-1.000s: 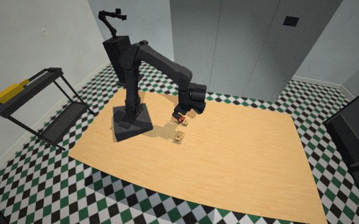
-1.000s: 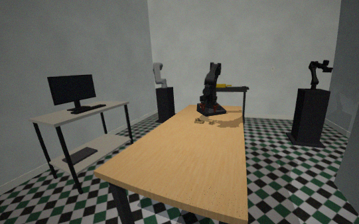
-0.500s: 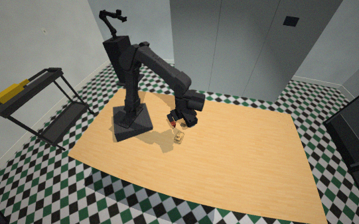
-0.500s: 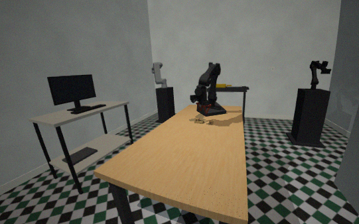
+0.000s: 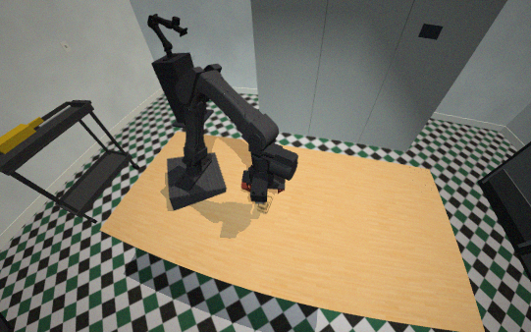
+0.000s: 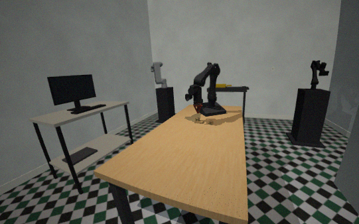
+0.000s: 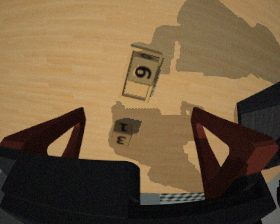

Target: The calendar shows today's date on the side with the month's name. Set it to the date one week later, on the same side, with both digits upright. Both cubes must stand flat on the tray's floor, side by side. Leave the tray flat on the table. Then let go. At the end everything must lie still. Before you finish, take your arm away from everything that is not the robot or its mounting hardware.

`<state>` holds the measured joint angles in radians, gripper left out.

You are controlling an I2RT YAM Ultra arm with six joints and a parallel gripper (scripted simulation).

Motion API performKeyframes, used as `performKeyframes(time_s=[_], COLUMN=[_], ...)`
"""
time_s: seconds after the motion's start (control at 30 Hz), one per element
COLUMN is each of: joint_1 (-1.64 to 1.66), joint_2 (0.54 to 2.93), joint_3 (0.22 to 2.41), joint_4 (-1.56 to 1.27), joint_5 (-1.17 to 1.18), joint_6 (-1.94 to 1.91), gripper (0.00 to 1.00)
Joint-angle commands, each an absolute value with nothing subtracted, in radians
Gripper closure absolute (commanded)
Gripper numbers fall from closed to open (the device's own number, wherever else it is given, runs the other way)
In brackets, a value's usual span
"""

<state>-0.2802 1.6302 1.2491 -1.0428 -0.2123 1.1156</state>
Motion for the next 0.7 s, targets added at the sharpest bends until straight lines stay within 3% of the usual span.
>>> performKeyframes(time_s=[0.0, 0.17, 0.2, 0.67], joint_1=[-0.308, -0.335, -0.335, -0.335], joint_2=[1.626, 1.63, 1.63, 1.63], joint_3=[1.252, 1.25, 1.25, 1.25], joint_4=[-1.042, -1.041, -1.041, -1.041], joint_5=[-0.214, -0.219, -0.219, -0.219], joint_6=[1.251, 1.325, 1.325, 1.325], gripper=[0.0, 0.0, 0.55, 0.55])
